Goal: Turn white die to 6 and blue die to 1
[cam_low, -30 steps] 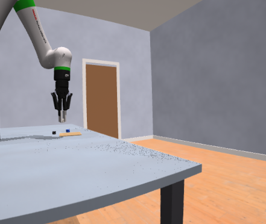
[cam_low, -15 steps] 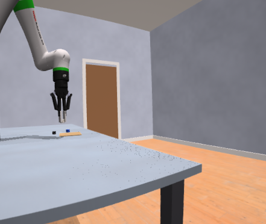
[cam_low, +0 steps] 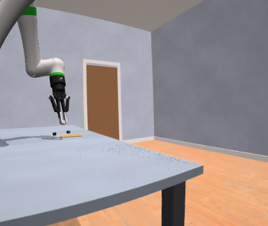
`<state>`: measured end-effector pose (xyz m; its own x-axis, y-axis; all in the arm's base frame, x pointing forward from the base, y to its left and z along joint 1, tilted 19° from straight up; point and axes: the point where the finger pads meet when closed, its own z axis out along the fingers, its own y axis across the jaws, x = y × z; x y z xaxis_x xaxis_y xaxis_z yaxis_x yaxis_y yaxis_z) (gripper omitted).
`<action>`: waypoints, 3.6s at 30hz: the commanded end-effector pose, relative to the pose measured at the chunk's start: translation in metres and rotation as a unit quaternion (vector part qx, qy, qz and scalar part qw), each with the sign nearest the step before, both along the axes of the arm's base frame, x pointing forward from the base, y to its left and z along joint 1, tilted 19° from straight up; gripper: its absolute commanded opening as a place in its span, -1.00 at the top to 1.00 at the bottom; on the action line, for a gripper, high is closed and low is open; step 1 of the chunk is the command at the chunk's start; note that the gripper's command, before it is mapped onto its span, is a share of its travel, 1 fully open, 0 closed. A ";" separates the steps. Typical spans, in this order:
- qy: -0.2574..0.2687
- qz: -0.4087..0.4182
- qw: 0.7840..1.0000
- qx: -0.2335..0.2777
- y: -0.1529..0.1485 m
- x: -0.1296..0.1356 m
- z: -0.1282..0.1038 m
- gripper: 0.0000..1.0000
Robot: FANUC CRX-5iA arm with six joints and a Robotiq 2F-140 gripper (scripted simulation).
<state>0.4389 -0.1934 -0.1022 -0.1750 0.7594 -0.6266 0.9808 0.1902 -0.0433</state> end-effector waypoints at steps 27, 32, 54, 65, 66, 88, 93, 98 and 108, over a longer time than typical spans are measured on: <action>-0.085 0.012 0.934 -0.347 0.011 -0.007 -0.013 0.81; -0.085 0.011 0.934 -0.347 0.011 -0.007 -0.014 0.81; -0.083 0.009 0.934 -0.346 -0.007 -0.003 -0.070 0.81; -0.083 0.009 0.934 -0.346 -0.011 -0.002 -0.085 0.81; -0.083 0.009 0.934 -0.346 -0.011 -0.002 -0.085 0.81; -0.083 0.009 0.934 -0.346 -0.012 -0.002 -0.085 0.81; -0.083 0.009 0.934 -0.346 -0.012 -0.002 -0.085 0.81; -0.083 0.009 0.934 -0.346 -0.012 -0.002 -0.085 0.81; -0.083 0.009 0.934 -0.346 -0.012 -0.002 -0.086 0.81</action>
